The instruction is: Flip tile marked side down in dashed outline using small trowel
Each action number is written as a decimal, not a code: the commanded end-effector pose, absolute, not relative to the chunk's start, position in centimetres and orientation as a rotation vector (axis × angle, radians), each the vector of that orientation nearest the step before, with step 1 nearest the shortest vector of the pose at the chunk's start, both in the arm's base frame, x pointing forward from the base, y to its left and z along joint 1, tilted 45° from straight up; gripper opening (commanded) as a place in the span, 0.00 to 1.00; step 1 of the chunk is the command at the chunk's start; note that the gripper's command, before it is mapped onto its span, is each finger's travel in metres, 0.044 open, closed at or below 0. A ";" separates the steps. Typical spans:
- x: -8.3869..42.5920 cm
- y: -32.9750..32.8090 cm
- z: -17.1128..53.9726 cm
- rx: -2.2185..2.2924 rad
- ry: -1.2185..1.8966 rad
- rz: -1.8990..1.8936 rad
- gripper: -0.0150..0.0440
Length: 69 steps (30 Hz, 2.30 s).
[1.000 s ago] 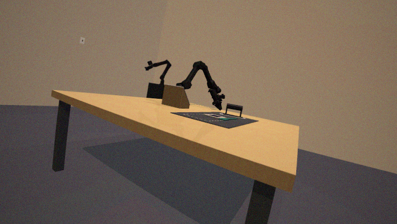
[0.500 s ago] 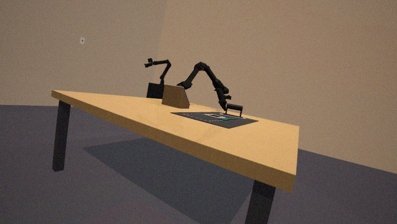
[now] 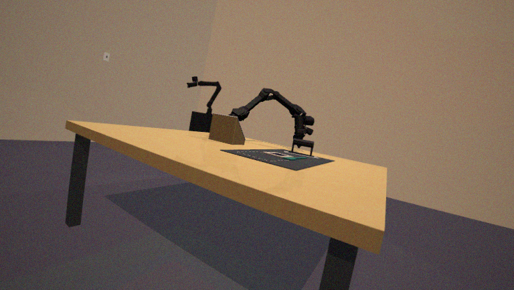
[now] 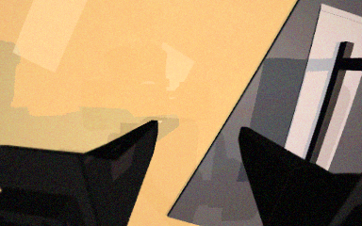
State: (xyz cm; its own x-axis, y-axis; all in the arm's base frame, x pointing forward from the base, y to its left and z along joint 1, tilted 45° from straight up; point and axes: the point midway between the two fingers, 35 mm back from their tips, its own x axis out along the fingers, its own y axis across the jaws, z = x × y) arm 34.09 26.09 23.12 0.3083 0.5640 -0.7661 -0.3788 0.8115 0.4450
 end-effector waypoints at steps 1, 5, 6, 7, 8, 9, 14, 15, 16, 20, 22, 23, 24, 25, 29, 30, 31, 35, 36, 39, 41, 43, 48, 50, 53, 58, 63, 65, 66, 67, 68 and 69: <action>36.2 22.4 21.7 0.167 1.161 0.680 0.71; 37.5 18.4 20.6 0.194 1.219 0.753 0.71; 37.8 17.3 20.3 0.211 1.233 0.772 0.71; 38.1 16.1 20.0 0.231 1.244 0.789 0.71; 38.4 14.9 19.8 0.254 1.252 0.807 0.71; 38.7 13.7 19.5 0.277 1.260 0.817 0.71; 39.2 10.8 18.7 0.340 1.283 0.826 0.71; 39.2 10.8 18.7 0.340 1.283 0.826 0.71; 39.2 10.8 18.7 0.340 1.283 0.826 0.71; 39.2 10.8 18.7 0.340 1.283 0.826 0.71; 39.2 10.9 18.5 0.340 1.283 0.827 0.71; 39.2 11.0 18.4 0.340 1.283 0.827 0.71; 39.2 11.2 18.3 0.340 1.283 0.827 0.71; 39.3 11.3 18.2 0.340 1.283 0.827 0.71; 39.3 11.7 17.8 0.340 1.283 0.827 0.71; 39.3 11.8 17.6 0.340 1.283 0.827 0.71; 39.3 11.9 17.5 0.340 1.283 0.827 0.71; 39.4 12.4 17.1 0.340 1.282 0.828 0.71; 39.4 12.5 17.0 0.340 1.282 0.828 0.71; 39.4 12.9 16.6 0.341 1.282 0.828 0.71; 39.4 13.1 16.4 0.341 1.282 0.828 0.71; 39.4 13.3 16.2 0.341 1.281 0.829 0.71; 39.4 13.9 15.7 0.342 1.281 0.830 0.71; 39.4 14.0 15.6 0.342 1.281 0.830 0.71; 39.4 14.0 15.6 0.342 1.281 0.830 0.58; 39.4 14.0 15.6 0.342 1.281 0.830 0.52; 39.4 14.0 15.6 0.342 1.281 0.830 0.47; 39.4 14.0 15.6 0.342 1.281 0.830 0.47; 39.4 14.0 15.6 0.342 1.281 0.830 0.47; 39.4 14.0 15.6 0.342 1.281 0.830 0.47; 39.4 14.0 15.6 0.342 1.281 0.830 0.47; 39.4 14.0 15.6 0.342 1.281 0.830 0.47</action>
